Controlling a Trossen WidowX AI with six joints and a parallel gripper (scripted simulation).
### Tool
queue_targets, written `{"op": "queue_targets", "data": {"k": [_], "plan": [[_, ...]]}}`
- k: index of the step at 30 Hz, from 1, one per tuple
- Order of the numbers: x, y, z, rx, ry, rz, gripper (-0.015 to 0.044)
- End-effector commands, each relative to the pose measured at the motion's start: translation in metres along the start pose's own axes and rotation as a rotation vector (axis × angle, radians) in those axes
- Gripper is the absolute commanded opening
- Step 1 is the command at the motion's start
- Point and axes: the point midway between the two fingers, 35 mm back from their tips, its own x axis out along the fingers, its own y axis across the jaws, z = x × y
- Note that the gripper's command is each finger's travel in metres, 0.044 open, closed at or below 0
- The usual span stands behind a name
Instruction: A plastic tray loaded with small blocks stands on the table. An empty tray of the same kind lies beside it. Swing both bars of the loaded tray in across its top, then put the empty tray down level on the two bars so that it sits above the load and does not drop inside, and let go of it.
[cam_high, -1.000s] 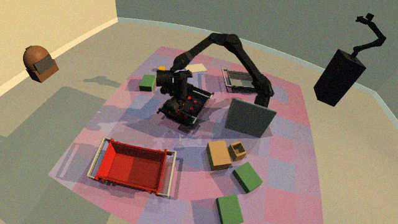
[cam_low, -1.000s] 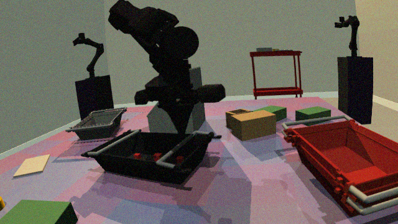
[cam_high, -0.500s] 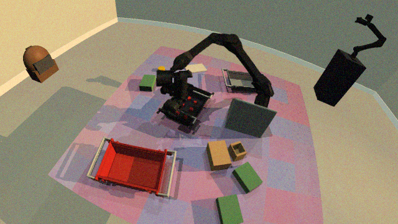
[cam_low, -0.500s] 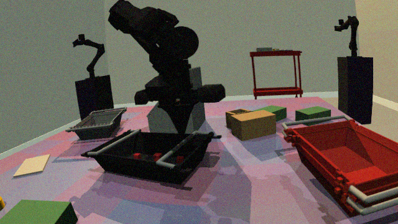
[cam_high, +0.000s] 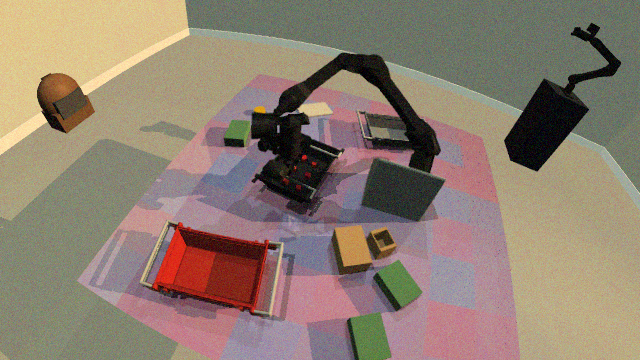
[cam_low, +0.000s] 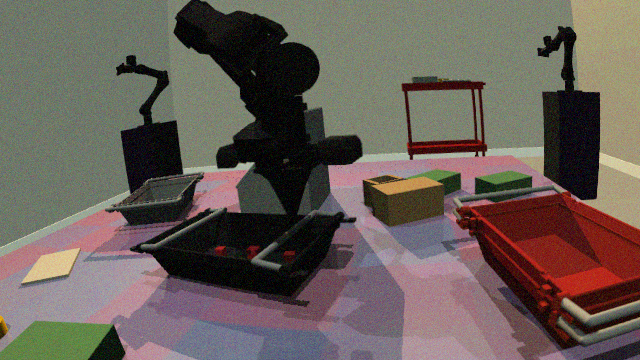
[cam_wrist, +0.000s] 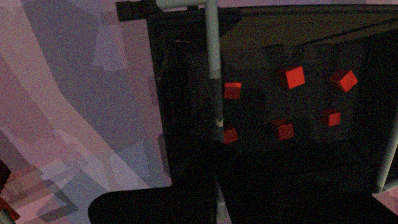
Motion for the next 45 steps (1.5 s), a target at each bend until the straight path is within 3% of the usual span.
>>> {"op": "queue_targets", "data": {"k": [1,17,26,34,38,39,45], "plan": [[0.0,0.0,0.0,0.0,0.0,0.0,0.0],[0.0,0.0,0.0,0.0,0.0,0.0,0.0],[-0.014,0.002,0.003,0.0,0.0,0.003,0.0236],[-0.13,0.003,0.004,-0.002,0.002,0.009,0.044],[-0.155,0.0,0.0,-0.001,0.003,0.007,0.044],[-0.123,0.001,0.007,0.003,0.001,0.007,0.044],[-0.095,-0.087,0.029,0.325,0.101,0.085,0.044]]}}
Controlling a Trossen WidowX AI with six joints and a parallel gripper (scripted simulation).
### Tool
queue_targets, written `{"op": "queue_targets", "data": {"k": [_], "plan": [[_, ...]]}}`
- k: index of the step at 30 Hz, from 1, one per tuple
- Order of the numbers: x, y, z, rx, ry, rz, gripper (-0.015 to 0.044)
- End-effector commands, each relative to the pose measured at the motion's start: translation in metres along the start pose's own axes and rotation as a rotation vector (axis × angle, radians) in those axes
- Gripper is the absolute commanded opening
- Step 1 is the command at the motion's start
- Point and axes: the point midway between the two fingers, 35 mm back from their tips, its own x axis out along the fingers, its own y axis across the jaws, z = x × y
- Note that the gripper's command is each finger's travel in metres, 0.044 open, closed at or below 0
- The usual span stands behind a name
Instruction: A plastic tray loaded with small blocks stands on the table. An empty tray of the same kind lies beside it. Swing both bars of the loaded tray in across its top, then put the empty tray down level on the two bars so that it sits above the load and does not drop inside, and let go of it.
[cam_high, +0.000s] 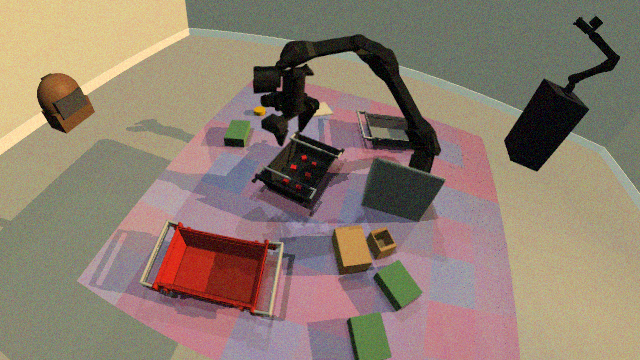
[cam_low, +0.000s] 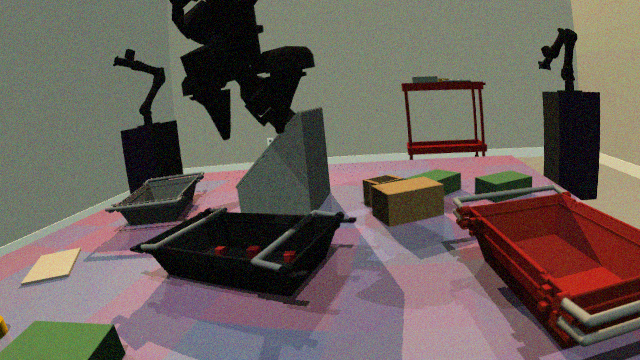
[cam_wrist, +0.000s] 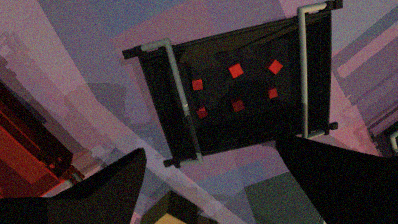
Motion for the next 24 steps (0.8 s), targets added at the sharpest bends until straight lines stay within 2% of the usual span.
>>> {"op": "queue_targets", "data": {"k": [1,7,12,18,24], "plan": [[0.018,-0.061,0.023,0.23,0.066,0.045,0.044],[0.041,-0.162,0.03,0.604,0.145,0.151,0.044],[0.056,-0.226,0.019,0.858,0.172,0.195,0.044],[0.078,-0.32,-0.024,1.298,0.183,0.204,0.044],[0.089,-0.39,-0.091,1.731,0.14,0.179,0.044]]}}
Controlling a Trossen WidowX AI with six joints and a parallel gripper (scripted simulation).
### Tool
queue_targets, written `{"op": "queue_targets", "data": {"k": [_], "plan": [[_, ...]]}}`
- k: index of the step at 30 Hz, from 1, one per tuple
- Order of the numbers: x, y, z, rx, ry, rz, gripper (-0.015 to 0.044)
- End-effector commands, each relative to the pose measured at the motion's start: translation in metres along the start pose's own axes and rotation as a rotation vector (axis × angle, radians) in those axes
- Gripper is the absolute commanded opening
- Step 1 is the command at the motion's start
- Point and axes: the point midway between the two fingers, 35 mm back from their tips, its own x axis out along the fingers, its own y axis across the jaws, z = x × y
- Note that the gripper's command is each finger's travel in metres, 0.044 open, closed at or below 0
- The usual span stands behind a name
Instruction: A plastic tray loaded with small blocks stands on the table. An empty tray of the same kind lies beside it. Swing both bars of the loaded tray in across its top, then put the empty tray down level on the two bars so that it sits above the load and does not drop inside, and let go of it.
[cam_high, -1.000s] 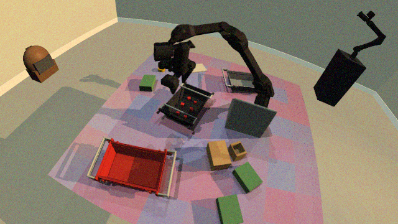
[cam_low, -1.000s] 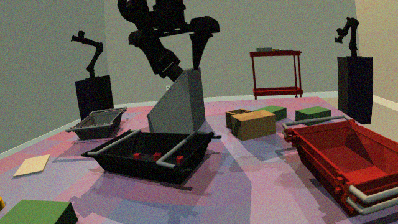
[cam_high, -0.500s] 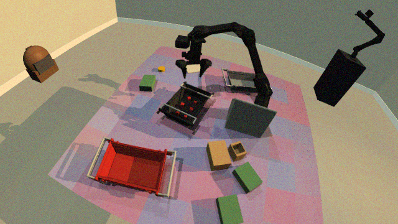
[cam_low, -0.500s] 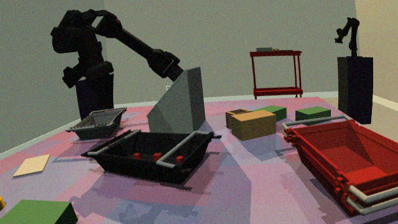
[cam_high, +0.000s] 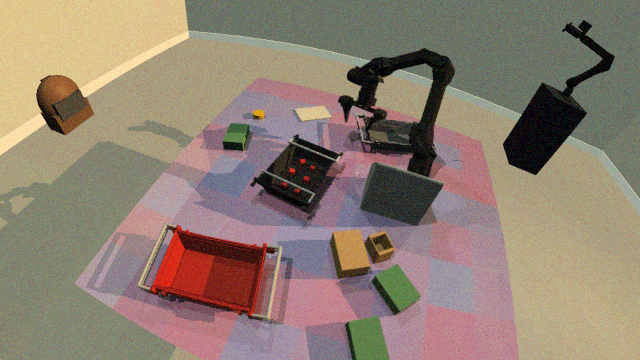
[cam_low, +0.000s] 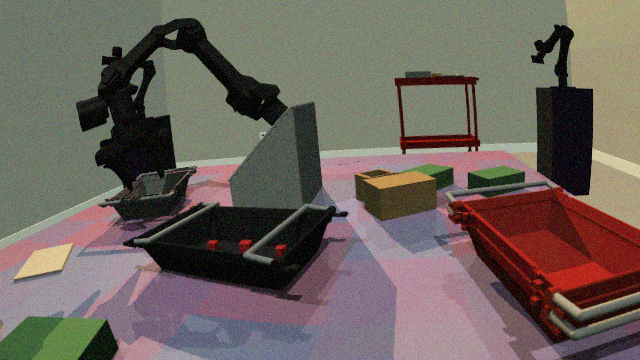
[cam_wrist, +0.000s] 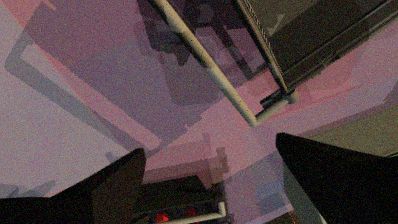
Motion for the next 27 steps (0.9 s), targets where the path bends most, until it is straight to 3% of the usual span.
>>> {"op": "queue_targets", "data": {"k": [1,12,27], "plan": [[-0.004,-0.05,0.035,0.282,-0.042,0.044,0.044],[-0.018,-0.179,0.074,0.942,-0.276,0.172,0.044],[-0.005,-0.179,0.08,0.952,-0.28,0.173,0.044]]}}
